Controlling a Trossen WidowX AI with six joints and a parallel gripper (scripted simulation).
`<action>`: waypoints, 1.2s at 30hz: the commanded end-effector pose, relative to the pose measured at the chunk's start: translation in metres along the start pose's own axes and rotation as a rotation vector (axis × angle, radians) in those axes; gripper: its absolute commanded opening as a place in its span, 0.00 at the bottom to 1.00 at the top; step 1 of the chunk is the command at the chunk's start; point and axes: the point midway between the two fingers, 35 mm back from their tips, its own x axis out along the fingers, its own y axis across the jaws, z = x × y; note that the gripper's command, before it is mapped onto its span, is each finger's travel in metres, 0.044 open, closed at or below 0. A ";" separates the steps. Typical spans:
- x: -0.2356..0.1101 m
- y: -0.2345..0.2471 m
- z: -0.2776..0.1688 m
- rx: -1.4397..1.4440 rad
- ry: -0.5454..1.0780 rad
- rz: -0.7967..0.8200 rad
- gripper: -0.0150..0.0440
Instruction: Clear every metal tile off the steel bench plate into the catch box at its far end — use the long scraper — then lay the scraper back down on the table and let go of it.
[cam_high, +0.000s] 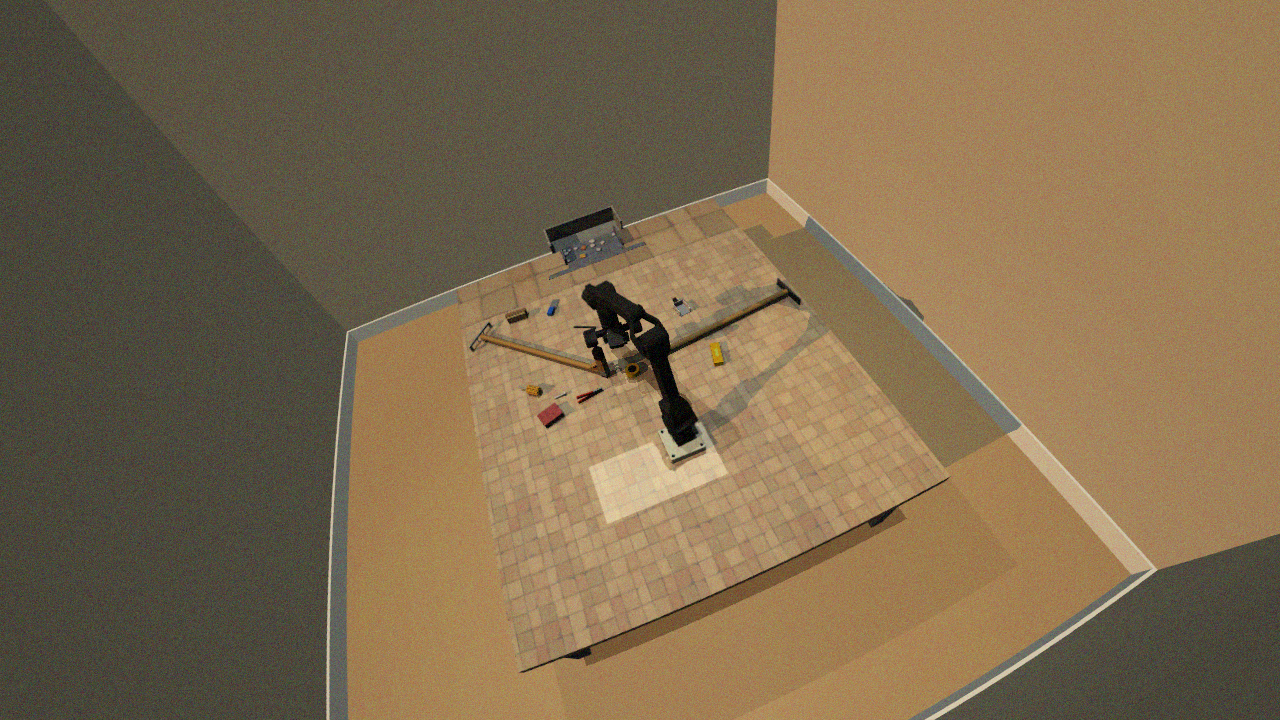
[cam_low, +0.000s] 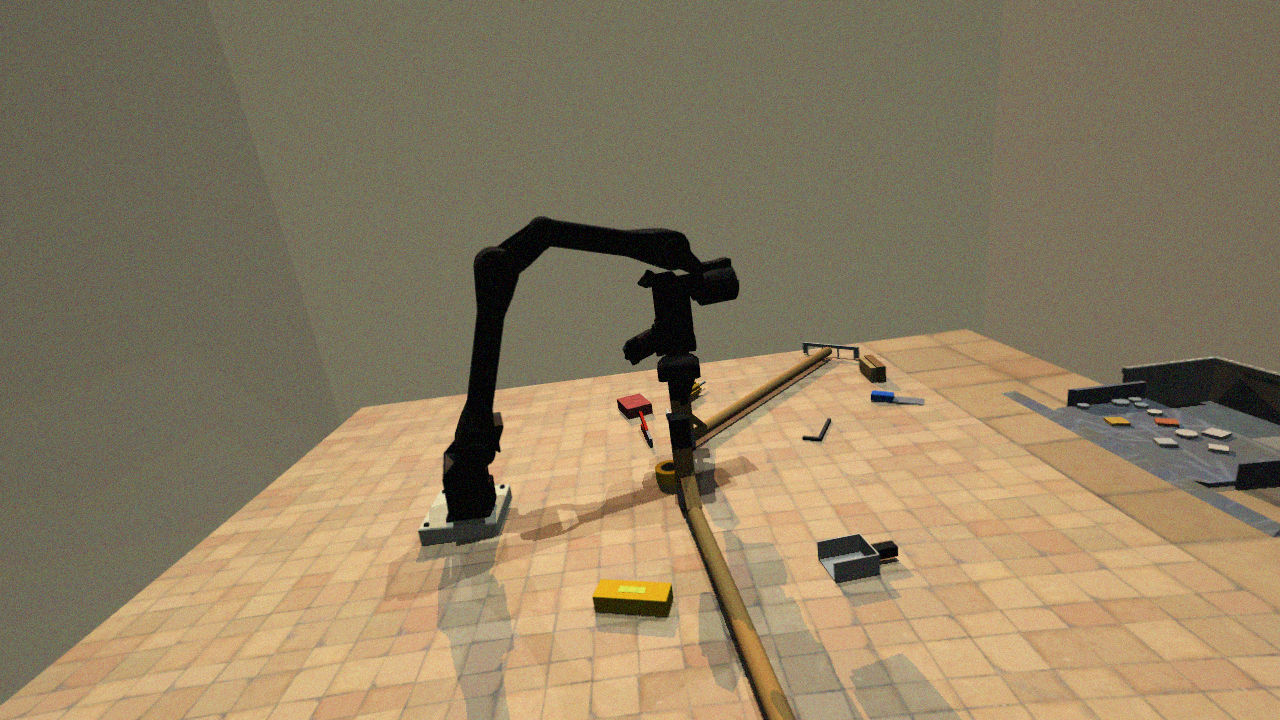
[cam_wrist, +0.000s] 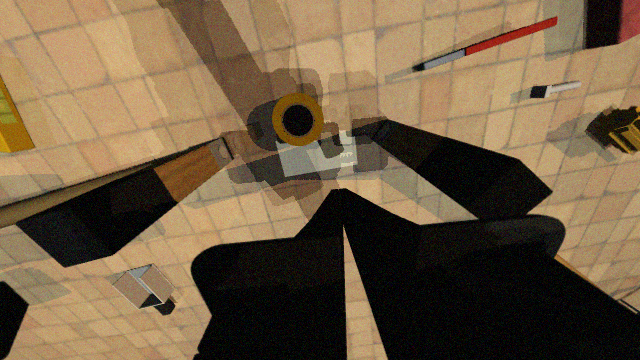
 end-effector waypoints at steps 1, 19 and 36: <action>0.008 0.000 0.001 -0.005 -0.002 -0.004 0.25; 0.035 0.000 0.005 -0.005 -0.003 -0.003 0.25; 0.033 -0.024 -0.002 -0.004 -0.003 -0.006 0.25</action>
